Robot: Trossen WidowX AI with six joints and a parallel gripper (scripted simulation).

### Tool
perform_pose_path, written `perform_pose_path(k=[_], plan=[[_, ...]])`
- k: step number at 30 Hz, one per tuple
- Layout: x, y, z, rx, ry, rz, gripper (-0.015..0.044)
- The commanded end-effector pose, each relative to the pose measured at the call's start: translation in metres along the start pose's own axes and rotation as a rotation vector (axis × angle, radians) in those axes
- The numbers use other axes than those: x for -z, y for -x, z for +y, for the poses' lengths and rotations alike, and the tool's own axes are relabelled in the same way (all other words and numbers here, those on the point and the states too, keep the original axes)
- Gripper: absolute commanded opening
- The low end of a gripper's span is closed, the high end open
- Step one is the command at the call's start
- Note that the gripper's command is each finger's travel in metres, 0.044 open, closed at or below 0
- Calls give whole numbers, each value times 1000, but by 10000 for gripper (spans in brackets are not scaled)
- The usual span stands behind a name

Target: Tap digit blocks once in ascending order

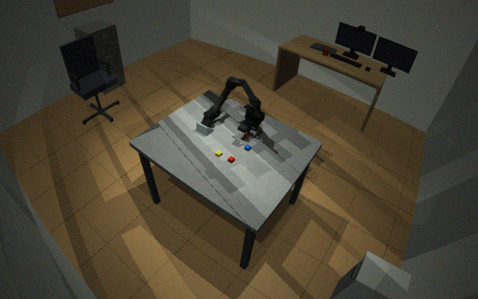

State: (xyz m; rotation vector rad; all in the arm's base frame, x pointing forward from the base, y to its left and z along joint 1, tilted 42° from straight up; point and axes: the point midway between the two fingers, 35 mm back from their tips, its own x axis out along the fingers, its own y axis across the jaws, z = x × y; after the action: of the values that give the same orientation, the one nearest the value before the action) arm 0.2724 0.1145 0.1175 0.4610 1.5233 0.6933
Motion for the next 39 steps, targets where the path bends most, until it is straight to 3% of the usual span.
perform_pose_path(k=[1, 20, 24, 29, 35, 39], plan=[[1, -8, 2, -5, 1, -2, 20], [1, -27, 2, -6, 1, -2, 20], [1, 0, 2, -4, 1, -2, 20], [1, 5, 2, -4, 1, -2, 20], [0, 74, 1, 0, 0, 0, 20], [1, 83, 1, -1, 0, 0, 20]])
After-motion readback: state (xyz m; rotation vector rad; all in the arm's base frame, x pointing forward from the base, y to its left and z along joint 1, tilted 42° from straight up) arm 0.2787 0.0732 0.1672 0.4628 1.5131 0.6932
